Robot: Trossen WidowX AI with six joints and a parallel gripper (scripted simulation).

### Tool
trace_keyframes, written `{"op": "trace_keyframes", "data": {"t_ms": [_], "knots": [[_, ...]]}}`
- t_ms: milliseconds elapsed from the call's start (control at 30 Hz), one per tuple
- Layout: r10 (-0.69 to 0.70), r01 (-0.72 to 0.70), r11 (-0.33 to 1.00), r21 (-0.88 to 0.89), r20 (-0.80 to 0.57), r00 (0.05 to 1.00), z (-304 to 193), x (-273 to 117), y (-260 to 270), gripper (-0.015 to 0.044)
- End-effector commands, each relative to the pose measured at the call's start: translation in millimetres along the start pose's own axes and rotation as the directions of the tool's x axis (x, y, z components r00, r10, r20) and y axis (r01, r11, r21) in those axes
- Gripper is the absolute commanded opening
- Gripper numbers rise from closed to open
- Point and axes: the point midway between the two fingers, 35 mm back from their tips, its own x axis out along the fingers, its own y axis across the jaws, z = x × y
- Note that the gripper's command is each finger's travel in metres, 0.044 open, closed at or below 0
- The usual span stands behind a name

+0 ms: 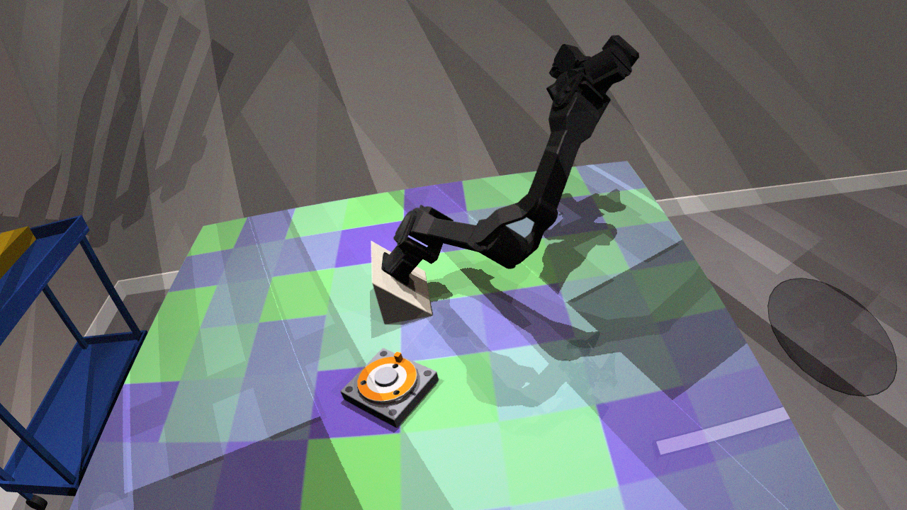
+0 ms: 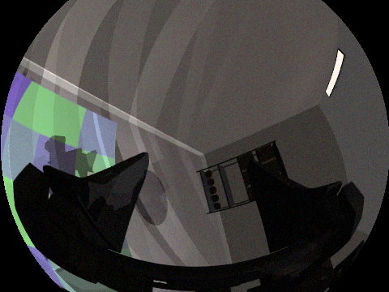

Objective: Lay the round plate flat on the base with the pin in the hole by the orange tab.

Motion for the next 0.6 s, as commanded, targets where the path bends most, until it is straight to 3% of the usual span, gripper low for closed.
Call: {"op": "trace_keyframes", "data": {"t_ms": [0, 133, 300, 467, 567], "knots": [[0.005, -0.005, 1.000, 0.001, 0.014, 1.000, 4, 2, 2, 0.0374], [0.106, -0.109, 0.994, -0.007, 0.292, 0.950, 81, 21, 38, 0.0269], [0.165, -0.176, 0.984, -0.018, 0.458, 0.874, 130, 17, 59, 0.0138], [0.265, -0.294, 0.952, -0.086, 0.713, 0.649, 218, -16, 95, 0.0006], [0.291, -0.336, 0.936, -0.102, 0.760, 0.581, 239, -31, 104, 0.0000]]}}
